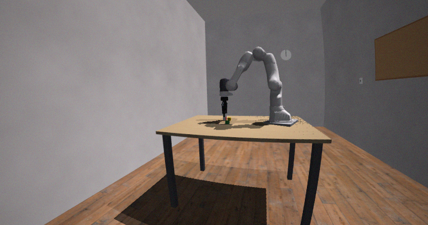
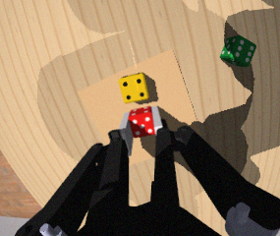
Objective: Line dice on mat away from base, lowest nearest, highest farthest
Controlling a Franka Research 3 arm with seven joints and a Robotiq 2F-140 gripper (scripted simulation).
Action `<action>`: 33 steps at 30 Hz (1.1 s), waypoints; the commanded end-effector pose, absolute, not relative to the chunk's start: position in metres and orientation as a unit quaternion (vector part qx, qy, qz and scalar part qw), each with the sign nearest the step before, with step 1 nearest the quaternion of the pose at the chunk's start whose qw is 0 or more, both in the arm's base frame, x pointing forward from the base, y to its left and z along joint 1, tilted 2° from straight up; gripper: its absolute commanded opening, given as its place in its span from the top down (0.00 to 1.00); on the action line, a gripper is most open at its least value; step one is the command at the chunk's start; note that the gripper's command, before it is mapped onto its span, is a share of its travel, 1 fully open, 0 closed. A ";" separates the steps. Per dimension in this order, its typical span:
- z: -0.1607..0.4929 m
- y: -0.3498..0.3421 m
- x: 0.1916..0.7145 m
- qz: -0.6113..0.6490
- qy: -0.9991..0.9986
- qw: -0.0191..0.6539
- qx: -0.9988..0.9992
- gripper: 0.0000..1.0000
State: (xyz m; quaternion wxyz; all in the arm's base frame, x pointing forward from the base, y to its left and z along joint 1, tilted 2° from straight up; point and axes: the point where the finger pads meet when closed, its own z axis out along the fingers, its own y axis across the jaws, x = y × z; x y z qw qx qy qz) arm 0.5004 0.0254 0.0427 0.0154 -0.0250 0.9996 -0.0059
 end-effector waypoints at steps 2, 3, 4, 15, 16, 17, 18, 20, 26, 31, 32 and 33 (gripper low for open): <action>0.042 0.024 0.501 -0.007 1.000 0.016 -0.025 0.84; 0.042 0.024 0.501 -0.007 1.000 0.016 -0.025 0.84; 0.042 0.024 0.501 -0.007 1.000 0.016 -0.025 0.84; 0.042 0.024 0.501 -0.007 1.000 0.016 -0.025 0.84; 0.042 0.024 0.501 -0.007 1.000 0.016 -0.025 0.82; 0.042 0.024 0.501 -0.007 1.000 0.016 -0.025 0.82; 0.042 0.024 0.501 -0.007 1.000 0.016 -0.025 0.82; 0.042 0.024 0.501 -0.007 1.000 0.016 -0.025 0.79; 0.042 0.024 0.501 -0.007 1.000 0.016 -0.025 0.77; 0.042 0.024 0.501 -0.007 1.000 0.016 -0.025 0.72; 0.042 0.024 0.501 -0.007 1.000 0.016 -0.025 0.72; 0.042 0.024 0.501 -0.007 1.000 0.016 -0.025 0.72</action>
